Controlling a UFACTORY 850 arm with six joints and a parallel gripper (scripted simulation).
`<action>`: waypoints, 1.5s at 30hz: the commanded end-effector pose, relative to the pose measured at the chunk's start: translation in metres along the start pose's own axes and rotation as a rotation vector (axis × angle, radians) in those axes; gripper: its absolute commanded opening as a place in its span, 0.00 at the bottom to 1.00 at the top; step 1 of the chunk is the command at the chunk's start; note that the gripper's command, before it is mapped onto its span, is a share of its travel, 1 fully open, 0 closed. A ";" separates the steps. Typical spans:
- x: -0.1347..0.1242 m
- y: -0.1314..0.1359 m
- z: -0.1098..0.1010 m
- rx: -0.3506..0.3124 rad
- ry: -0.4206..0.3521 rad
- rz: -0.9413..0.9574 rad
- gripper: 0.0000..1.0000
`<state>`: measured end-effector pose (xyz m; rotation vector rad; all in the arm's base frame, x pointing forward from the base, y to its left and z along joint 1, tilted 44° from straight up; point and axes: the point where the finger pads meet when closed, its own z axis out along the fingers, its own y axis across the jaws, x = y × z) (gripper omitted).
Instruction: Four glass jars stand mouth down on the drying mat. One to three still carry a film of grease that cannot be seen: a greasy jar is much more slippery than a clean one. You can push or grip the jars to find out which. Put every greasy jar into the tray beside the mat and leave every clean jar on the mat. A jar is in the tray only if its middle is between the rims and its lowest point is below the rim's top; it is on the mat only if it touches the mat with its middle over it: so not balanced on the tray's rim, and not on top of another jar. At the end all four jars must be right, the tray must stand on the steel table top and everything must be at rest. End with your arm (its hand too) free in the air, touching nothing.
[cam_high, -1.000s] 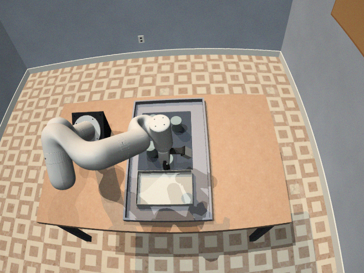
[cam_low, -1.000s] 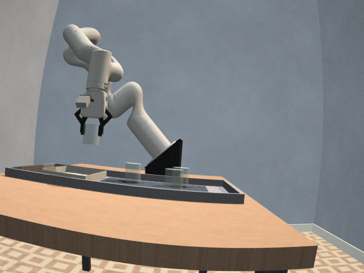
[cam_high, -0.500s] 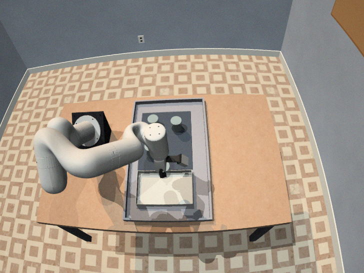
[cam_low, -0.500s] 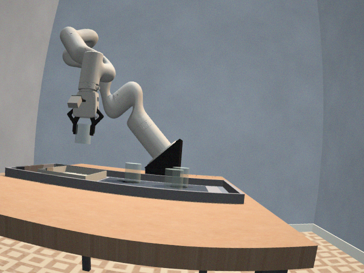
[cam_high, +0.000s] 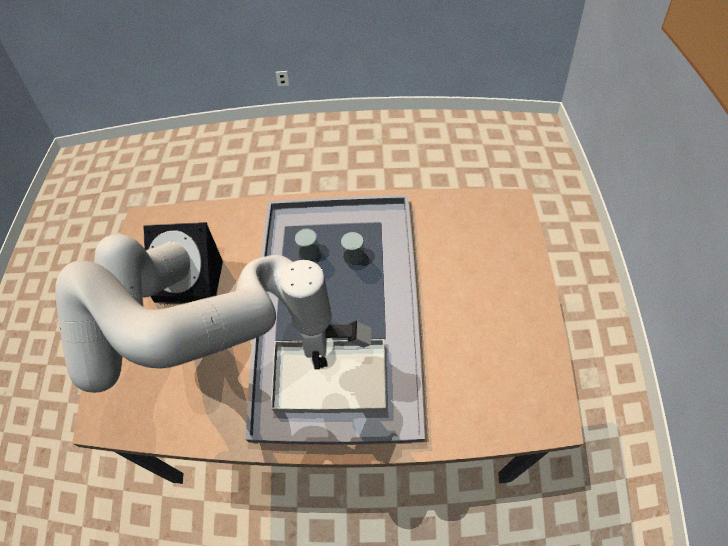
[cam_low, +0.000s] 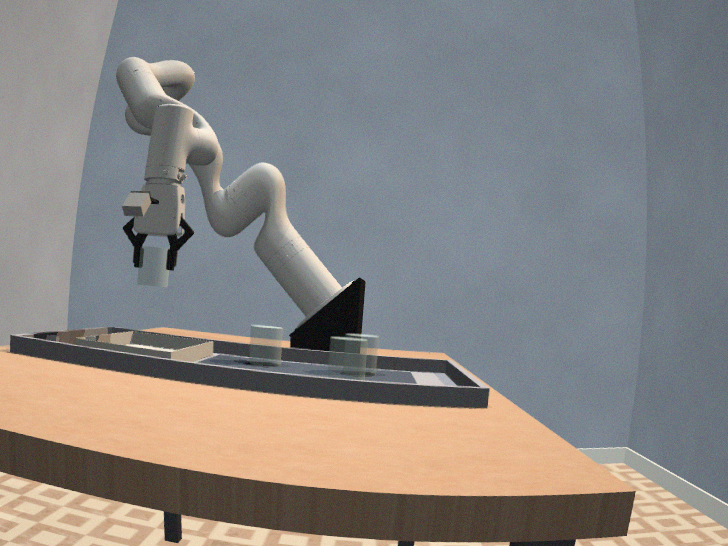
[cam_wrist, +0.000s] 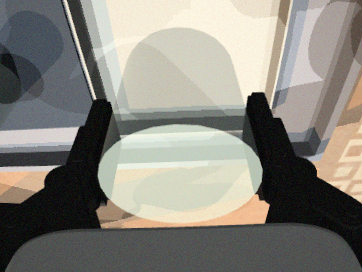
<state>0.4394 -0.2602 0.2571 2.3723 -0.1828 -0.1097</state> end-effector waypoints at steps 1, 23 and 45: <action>0.001 0.000 0.005 0.000 0.001 0.001 0.00; 0.001 0.000 0.058 0.000 0.001 0.001 0.00; 0.001 0.000 0.105 0.000 0.001 0.001 0.00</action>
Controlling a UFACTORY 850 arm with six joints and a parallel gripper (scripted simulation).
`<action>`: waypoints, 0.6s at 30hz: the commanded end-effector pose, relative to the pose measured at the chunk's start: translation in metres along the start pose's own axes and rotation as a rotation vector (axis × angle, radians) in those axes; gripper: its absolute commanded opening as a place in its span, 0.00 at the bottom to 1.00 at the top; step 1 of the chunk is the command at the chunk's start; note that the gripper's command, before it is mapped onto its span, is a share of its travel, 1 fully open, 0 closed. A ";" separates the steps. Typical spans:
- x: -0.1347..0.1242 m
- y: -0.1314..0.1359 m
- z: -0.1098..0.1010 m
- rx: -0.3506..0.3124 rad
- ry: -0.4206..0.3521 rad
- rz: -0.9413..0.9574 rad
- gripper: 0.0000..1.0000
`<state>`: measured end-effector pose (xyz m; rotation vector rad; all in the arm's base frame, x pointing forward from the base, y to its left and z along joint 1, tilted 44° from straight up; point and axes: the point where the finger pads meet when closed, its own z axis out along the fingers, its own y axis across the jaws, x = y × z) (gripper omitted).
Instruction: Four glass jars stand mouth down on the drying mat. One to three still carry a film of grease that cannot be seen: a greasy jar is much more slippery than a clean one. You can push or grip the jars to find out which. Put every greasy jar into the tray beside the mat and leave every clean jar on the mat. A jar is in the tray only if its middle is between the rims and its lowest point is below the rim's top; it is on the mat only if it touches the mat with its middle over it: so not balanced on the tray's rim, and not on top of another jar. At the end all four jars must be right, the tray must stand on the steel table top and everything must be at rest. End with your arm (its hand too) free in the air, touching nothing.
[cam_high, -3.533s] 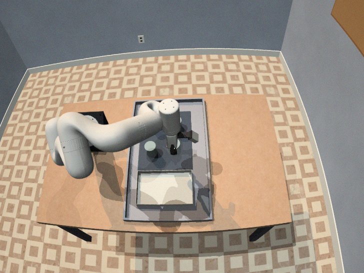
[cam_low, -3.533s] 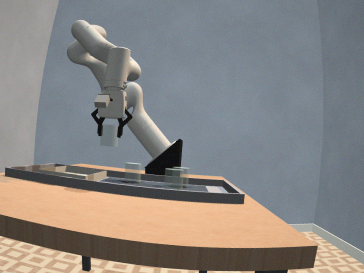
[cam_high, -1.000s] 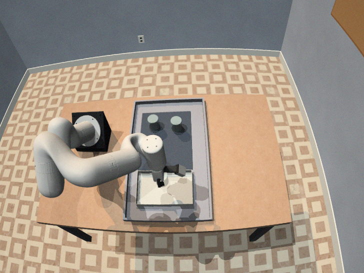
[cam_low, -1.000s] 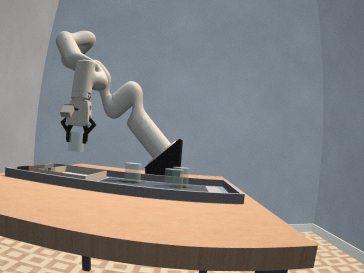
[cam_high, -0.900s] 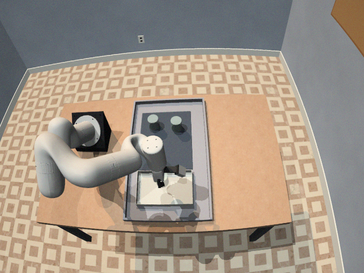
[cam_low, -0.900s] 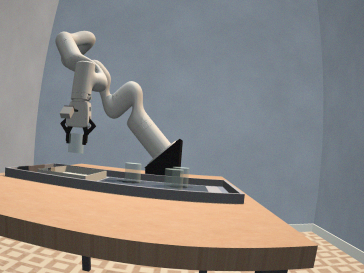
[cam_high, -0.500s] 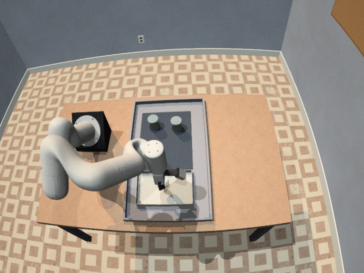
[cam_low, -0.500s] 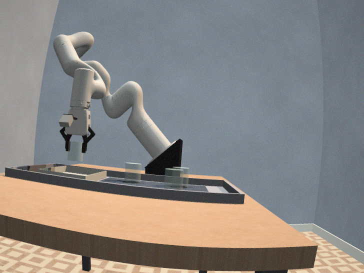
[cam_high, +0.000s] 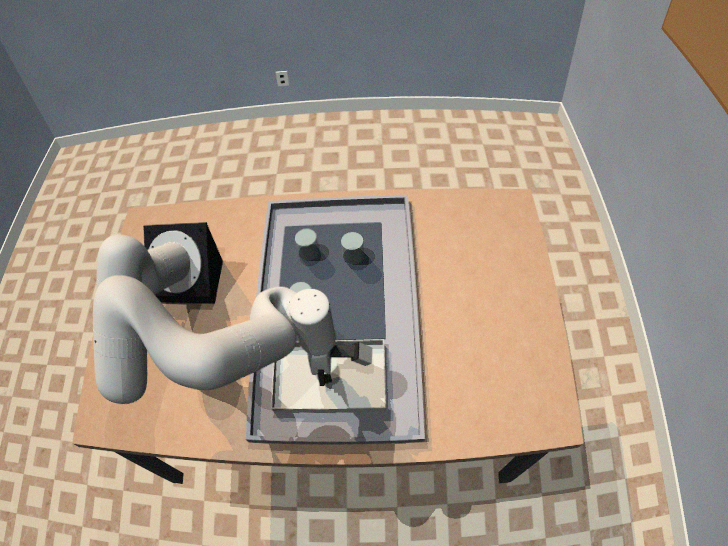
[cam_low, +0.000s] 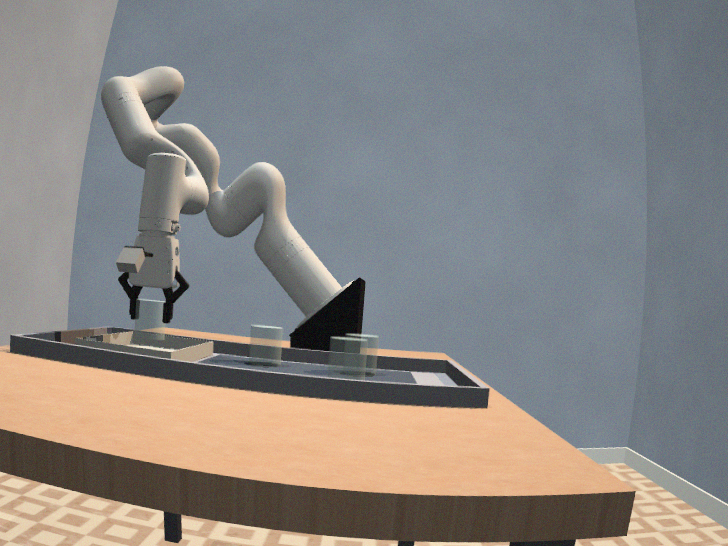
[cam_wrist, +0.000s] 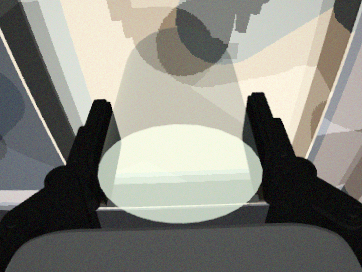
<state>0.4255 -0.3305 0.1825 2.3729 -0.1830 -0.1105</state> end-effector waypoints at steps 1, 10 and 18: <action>0.001 0.000 0.002 -0.001 0.002 0.001 0.00; 0.001 0.000 0.010 -0.001 0.002 0.001 0.00; 0.001 0.000 0.020 -0.001 0.002 0.001 0.00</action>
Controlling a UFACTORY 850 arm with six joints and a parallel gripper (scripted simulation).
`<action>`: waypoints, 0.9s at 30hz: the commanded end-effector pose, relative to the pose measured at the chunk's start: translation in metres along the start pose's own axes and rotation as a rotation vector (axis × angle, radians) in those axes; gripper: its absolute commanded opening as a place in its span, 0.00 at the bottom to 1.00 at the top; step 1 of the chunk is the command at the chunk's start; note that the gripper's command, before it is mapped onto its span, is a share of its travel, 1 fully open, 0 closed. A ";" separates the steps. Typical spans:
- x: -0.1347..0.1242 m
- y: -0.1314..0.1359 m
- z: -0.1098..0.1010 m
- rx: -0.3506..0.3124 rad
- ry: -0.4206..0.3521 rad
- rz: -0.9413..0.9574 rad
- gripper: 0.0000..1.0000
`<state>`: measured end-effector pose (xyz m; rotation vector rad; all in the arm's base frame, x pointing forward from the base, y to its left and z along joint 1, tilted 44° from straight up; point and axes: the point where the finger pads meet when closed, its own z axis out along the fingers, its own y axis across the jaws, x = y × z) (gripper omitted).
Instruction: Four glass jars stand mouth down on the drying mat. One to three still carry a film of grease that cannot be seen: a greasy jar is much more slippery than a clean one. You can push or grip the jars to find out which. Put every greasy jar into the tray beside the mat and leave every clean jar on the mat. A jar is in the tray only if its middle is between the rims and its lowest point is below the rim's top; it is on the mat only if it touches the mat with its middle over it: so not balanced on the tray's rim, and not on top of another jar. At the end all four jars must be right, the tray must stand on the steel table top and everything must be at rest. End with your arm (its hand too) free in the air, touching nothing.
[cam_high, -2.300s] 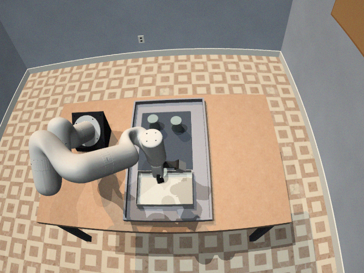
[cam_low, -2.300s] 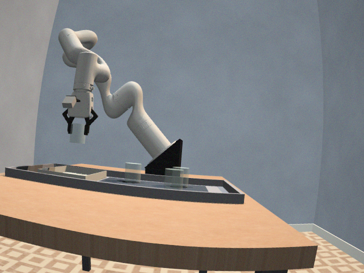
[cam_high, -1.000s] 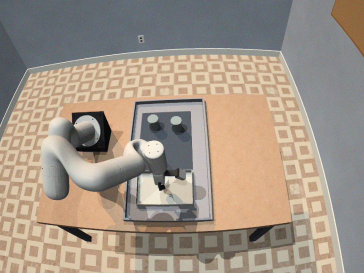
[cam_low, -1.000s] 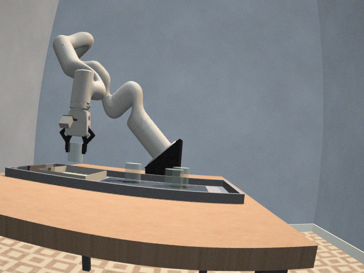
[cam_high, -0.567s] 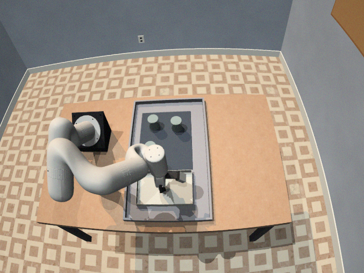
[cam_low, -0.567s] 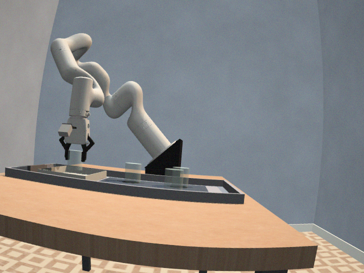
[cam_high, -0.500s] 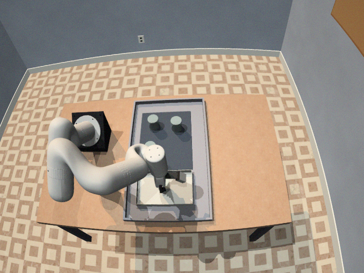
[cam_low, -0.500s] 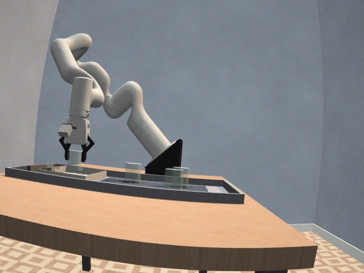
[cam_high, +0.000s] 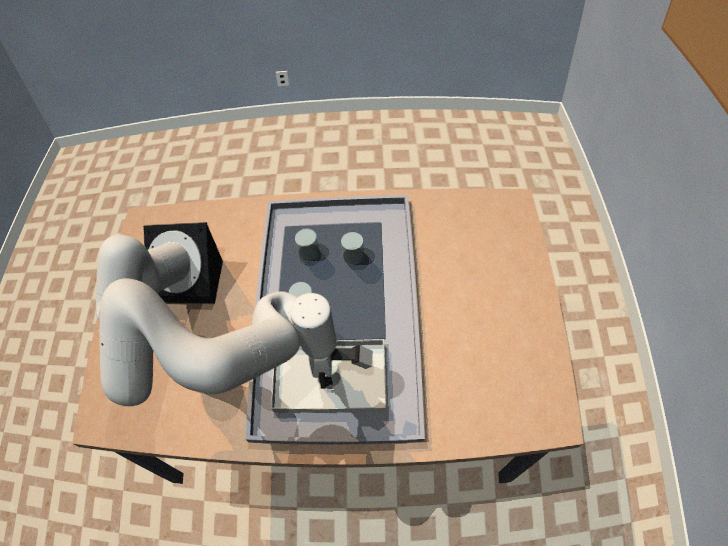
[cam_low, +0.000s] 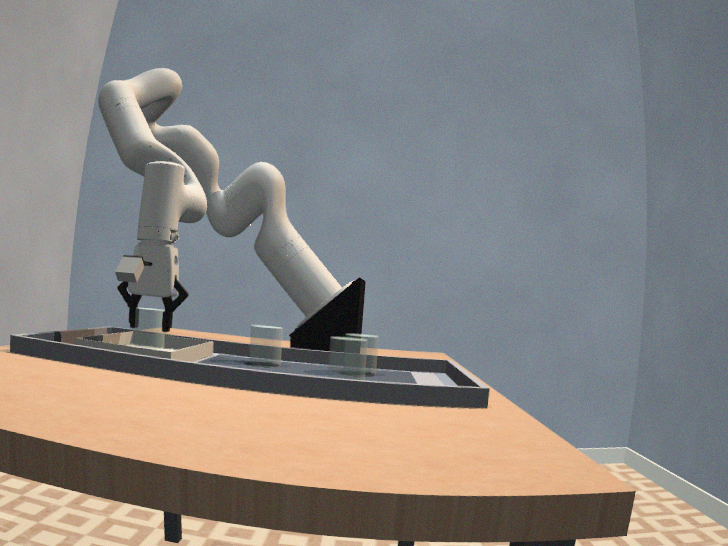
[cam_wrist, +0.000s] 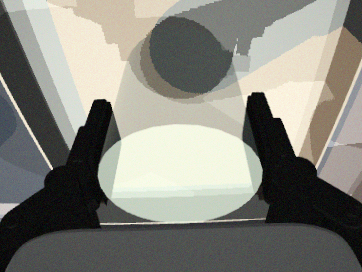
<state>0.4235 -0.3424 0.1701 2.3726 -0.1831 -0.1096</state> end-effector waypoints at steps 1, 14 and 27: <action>0.001 0.000 0.003 0.000 0.001 0.000 0.00; 0.001 0.000 0.009 0.000 0.001 0.000 1.00; 0.001 0.000 0.006 0.000 0.001 0.000 1.00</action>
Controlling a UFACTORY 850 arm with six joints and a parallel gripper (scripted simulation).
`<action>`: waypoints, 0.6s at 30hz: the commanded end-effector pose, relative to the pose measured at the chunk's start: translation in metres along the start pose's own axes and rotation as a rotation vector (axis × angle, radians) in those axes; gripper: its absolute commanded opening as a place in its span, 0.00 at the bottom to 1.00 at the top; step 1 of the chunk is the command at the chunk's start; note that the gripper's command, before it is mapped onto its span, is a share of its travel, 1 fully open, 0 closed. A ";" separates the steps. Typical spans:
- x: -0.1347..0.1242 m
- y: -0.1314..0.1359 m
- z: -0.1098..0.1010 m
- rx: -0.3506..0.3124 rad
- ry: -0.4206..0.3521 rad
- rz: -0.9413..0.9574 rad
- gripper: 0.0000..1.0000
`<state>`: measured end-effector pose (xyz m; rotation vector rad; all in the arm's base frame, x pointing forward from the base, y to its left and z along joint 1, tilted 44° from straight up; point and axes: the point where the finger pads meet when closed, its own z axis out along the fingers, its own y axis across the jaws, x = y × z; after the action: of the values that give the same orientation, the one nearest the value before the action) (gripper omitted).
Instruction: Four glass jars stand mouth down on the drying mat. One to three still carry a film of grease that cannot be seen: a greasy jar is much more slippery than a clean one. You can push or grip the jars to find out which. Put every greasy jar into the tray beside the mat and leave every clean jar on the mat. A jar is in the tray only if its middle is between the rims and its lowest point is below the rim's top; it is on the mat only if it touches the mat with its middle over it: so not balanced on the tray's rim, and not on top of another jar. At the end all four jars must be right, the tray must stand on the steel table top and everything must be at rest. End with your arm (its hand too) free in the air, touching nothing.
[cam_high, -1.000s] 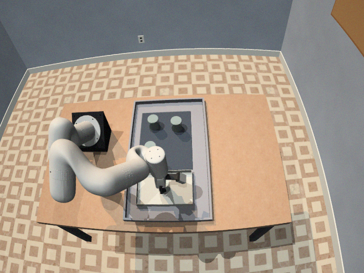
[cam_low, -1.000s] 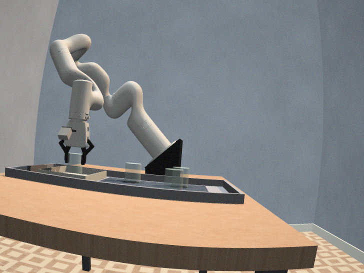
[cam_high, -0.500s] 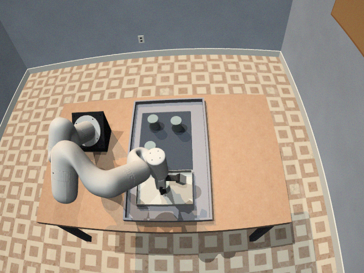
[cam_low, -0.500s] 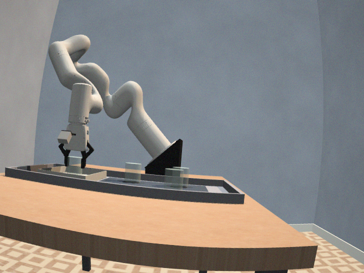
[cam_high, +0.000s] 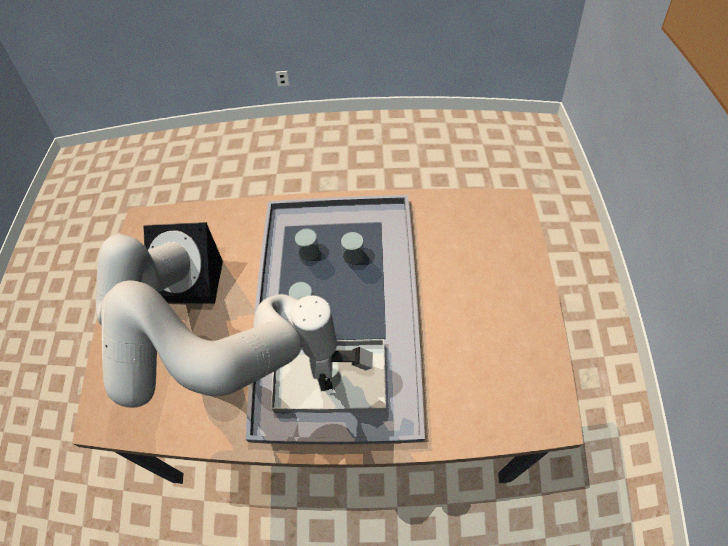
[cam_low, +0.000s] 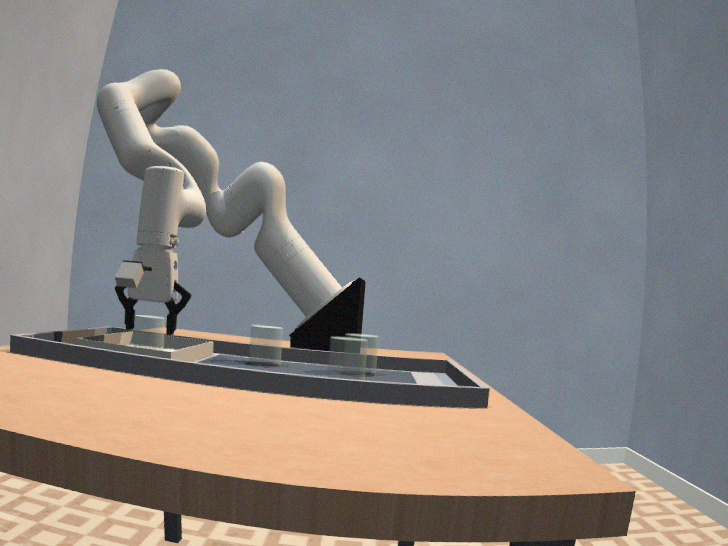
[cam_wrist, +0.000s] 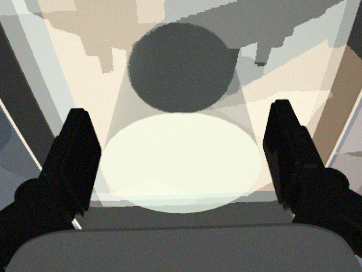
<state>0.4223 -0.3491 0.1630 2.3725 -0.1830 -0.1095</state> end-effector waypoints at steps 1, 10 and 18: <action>0.001 0.000 -0.008 0.000 0.001 0.000 1.00; 0.001 0.000 -0.035 0.000 0.001 0.000 1.00; 0.001 0.000 -0.067 0.000 0.001 0.000 1.00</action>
<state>0.4296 -0.3115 0.2028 2.3725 -0.1828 -0.1088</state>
